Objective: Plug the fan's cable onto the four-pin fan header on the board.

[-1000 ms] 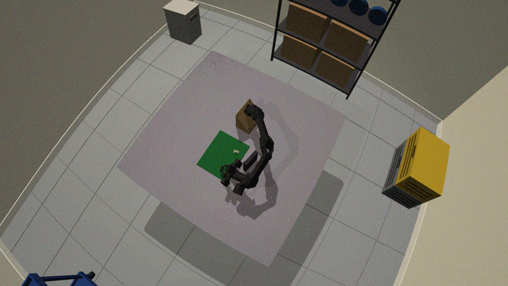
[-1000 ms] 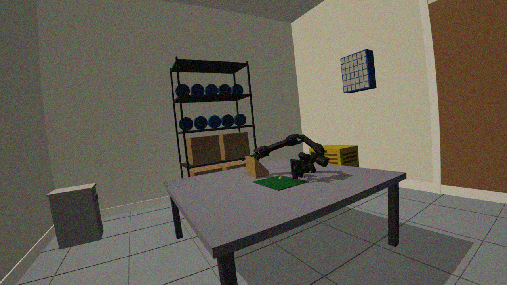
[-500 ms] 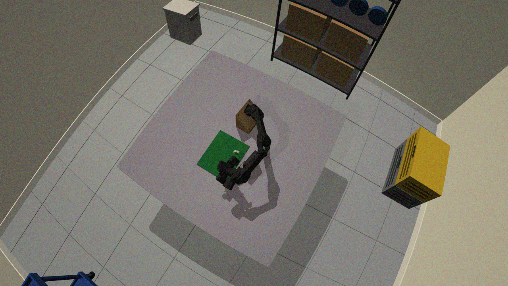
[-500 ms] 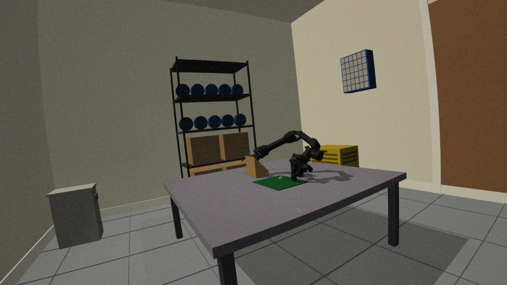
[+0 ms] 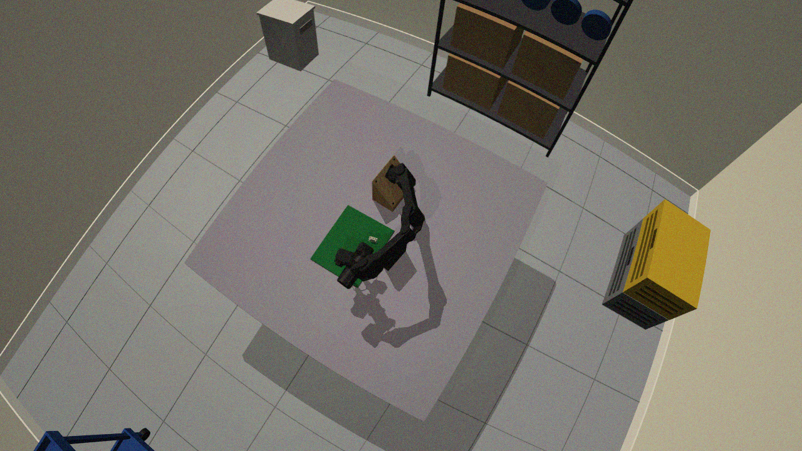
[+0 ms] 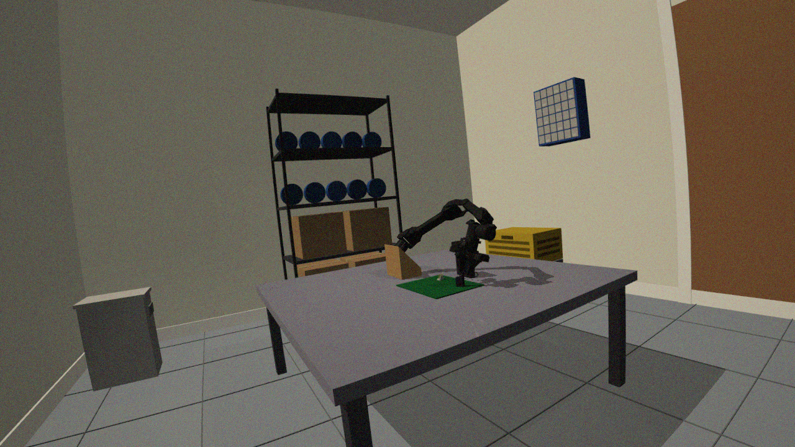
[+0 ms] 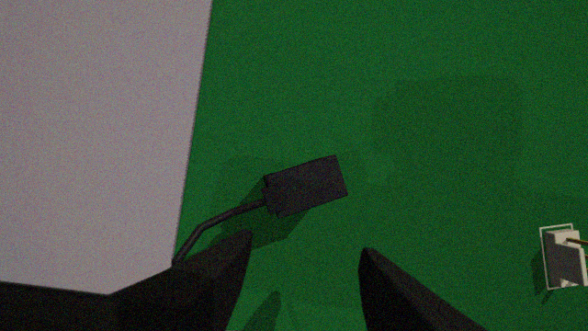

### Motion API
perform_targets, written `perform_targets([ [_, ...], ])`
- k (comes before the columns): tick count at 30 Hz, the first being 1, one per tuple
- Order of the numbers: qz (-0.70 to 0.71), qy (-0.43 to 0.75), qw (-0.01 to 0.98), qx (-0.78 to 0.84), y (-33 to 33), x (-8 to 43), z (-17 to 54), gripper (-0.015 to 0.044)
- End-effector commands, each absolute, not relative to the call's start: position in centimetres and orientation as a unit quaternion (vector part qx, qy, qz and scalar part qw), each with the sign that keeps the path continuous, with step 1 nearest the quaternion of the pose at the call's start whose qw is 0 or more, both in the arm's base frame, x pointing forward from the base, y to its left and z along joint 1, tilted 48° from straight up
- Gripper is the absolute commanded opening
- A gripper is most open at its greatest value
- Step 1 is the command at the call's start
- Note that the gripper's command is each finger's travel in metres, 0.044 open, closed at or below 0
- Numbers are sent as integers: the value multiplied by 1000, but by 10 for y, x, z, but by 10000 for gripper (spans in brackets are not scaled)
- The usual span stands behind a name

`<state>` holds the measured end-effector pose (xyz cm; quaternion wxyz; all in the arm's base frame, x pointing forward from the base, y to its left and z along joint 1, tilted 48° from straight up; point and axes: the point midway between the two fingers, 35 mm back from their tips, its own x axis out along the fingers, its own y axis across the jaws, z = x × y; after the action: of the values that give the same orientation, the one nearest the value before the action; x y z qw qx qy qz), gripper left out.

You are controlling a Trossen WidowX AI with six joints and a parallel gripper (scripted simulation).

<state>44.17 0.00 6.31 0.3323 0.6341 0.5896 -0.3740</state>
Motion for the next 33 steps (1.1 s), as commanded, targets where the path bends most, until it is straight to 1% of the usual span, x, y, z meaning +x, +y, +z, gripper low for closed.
perform_targets([
  [1, -333, 595, 318, 659, -6, 444, 70, 205],
  [9, -241, 598, 287, 708, -18, 447, 85, 205],
  [12, -262, 601, 290, 697, -13, 446, 81, 205],
  [16, -255, 602, 295, 697, -16, 446, 81, 310],
  [18, -220, 615, 334, 679, -21, 445, 83, 362],
  [21, -138, 638, 417, 633, -34, 441, 86, 440],
  [27, 31, 649, 563, 511, -58, 432, 93, 440],
  [33, 197, 616, 674, 357, -82, 422, 101, 440],
])
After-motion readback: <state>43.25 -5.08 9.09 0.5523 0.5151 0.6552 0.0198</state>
